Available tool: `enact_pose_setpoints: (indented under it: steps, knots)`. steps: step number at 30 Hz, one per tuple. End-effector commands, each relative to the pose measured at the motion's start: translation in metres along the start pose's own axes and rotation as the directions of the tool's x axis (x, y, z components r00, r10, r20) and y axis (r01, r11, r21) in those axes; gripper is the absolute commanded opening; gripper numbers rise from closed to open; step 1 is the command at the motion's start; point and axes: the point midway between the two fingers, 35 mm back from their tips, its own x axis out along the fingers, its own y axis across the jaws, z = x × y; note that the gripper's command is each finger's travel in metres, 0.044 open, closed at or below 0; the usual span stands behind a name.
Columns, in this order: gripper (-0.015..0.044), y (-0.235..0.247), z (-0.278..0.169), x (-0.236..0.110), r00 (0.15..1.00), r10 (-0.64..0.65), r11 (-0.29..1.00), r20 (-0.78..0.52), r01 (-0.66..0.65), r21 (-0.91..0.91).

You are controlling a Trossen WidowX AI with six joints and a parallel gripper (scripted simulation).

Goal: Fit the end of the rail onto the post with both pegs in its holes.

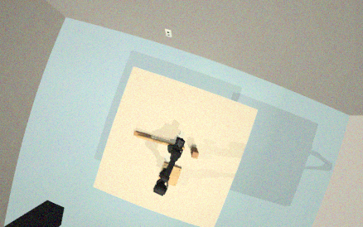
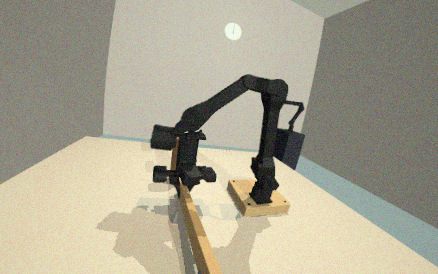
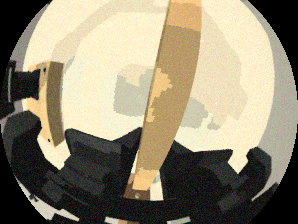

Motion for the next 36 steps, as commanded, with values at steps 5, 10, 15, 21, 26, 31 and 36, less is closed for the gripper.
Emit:
enact_pose_setpoints:
  steps: [5, 10, 15, 21, 26, 31, 36]
  knots:
    - [0.0, -0.003, 0.0, -0.007, 1.0, -0.009, 1.0, 0.004, 0.009, -0.002]
    - [0.0, -0.003, 0.0, -0.01, 1.0, -0.009, 1.0, 0.004, 0.009, -0.002]
    - [0.0, -0.004, 0.0, -0.012, 1.0, -0.009, 1.0, 0.004, 0.009, -0.002]
    - [0.0, -0.004, 0.0, -0.015, 1.0, -0.009, 1.0, 0.004, 0.009, -0.002]
    - [0.0, -0.004, 0.0, -0.018, 1.0, -0.009, 1.0, 0.004, 0.009, -0.002]
    - [0.0, -0.004, 0.0, -0.02, 1.0, -0.009, 1.0, 0.004, 0.009, -0.002]
    - [0.0, -0.005, 0.0, -0.023, 1.0, -0.009, 1.0, 0.004, 0.009, -0.002]
